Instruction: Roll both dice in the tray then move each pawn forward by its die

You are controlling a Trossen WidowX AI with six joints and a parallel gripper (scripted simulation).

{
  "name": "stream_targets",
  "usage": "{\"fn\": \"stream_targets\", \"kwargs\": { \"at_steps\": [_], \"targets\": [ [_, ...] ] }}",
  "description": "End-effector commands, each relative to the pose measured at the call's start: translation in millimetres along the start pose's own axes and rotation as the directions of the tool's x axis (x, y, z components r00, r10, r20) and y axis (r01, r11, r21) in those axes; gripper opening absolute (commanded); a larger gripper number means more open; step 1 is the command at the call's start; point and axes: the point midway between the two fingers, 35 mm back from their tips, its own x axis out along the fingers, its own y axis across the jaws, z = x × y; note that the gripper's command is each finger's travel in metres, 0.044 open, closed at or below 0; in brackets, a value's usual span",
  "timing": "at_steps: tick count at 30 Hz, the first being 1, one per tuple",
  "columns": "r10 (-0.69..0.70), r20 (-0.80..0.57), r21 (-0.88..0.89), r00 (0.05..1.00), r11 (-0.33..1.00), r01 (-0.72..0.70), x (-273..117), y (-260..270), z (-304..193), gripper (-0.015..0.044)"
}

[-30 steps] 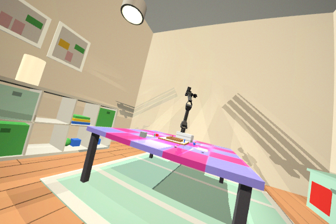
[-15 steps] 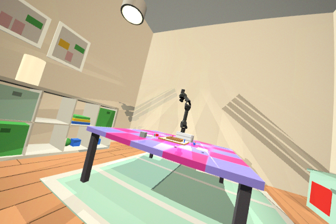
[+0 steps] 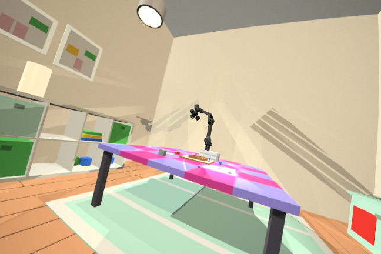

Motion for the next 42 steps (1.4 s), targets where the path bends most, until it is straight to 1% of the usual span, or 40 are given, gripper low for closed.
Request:
{"fn": "stream_targets", "kwargs": {
  "at_steps": [1, 5, 12, 18, 24, 29, 33, 37, 42],
  "targets": [
    [-0.053, 0.180, 0.059, 0.982, 0.997, 0.042, -9.1, -15.1, 73.1, 0.0275],
    [-0.089, 0.338, 0.124, 0.937, 0.991, 0.050, -29.0, -24.7, 136.8, 0.0275],
    [-0.096, 0.537, 0.172, 0.838, 0.985, 0.002, -64.2, -24.7, 226.8, 0.0275],
    [-0.046, 0.704, 0.169, 0.709, 0.980, -0.105, -113.1, -9.2, 312.3, 0.0275],
    [0.056, 0.823, 0.105, 0.566, 0.963, -0.248, -173.6, 22.7, 386.8, 0.0275],
    [0.172, 0.878, 0.006, 0.447, 0.929, -0.370, -229.0, 62.6, 437.7, 0.0275],
    [0.279, 0.890, -0.089, 0.361, 0.883, -0.462, -273.4, 102.3, 468.9, 0.0275],
    [0.395, 0.872, -0.189, 0.289, 0.816, -0.546, -316.4, 148.8, 491.5, 0.0275],
    [0.546, 0.807, -0.299, 0.225, 0.706, -0.642, -365.4, 215.1, 506.4, 0.0275]
  ]
}}
